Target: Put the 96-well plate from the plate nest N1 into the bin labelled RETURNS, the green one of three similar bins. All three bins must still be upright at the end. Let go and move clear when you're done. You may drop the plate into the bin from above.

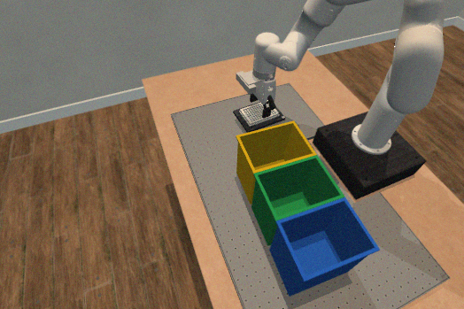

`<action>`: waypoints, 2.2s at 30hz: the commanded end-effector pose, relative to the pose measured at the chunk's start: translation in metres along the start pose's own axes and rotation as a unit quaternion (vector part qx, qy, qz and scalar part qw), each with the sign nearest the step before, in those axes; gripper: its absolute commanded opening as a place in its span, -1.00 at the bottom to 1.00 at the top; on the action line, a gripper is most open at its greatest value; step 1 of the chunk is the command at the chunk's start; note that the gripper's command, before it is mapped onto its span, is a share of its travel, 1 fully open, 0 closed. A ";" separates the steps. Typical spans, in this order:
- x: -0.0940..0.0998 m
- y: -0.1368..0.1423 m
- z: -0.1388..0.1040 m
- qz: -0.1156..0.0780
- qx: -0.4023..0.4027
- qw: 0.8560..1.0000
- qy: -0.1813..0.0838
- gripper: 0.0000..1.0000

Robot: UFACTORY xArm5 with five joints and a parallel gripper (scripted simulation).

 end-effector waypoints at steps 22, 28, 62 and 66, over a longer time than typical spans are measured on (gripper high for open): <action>-0.013 0.000 0.001 -0.001 0.000 1.000 0.001 1.00; -0.016 0.000 0.001 -0.001 0.000 1.000 0.001 1.00; -0.019 0.000 0.001 -0.001 0.000 1.000 0.001 -1.00; -0.019 0.000 0.001 -0.001 0.000 1.000 0.001 -1.00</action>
Point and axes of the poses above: the point where the finger pads meet when closed, its own x axis back along the fingers, its own y axis across the jaws, z = x × y, the point moved 5 cm from there along x, back along the fingers, and after that the axes turned 14 degrees about -x, right-handed, at the moved point
